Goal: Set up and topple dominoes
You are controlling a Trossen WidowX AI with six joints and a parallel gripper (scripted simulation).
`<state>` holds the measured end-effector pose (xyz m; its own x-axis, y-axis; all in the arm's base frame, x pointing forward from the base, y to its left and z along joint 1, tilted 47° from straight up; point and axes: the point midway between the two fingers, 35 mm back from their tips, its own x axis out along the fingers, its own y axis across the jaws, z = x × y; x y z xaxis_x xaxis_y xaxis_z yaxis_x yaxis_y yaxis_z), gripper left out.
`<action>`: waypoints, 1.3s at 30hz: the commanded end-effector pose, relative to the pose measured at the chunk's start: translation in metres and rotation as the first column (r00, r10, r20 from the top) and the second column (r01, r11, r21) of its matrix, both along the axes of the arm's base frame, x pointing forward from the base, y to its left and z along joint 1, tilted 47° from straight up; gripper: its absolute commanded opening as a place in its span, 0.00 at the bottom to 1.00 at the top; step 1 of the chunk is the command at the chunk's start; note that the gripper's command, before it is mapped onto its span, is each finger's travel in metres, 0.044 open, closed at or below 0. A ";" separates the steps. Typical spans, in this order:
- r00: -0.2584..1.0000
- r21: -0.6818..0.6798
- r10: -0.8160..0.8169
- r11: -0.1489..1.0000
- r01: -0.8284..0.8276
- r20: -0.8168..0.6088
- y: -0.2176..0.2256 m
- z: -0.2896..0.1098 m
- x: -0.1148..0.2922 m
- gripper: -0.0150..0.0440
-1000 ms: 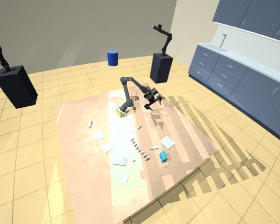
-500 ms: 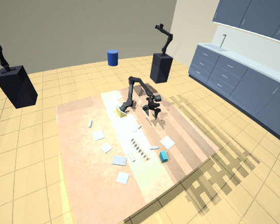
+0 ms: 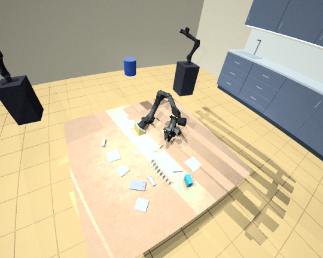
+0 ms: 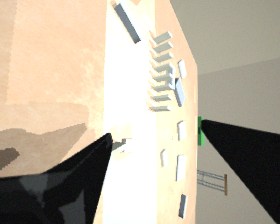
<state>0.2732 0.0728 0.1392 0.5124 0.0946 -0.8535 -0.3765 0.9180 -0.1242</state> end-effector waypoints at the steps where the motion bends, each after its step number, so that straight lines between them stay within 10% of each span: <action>1: 0.757 0.086 0.596 0.797 -0.597 -0.269 -0.020 -0.050 -0.008 1.00; 21: 0.264 0.219 0.944 0.221 -0.950 0.196 -0.050 -0.073 -0.007 1.00; 39: 0.259 0.215 0.944 0.215 -0.953 0.203 -0.051 -0.075 -0.003 1.00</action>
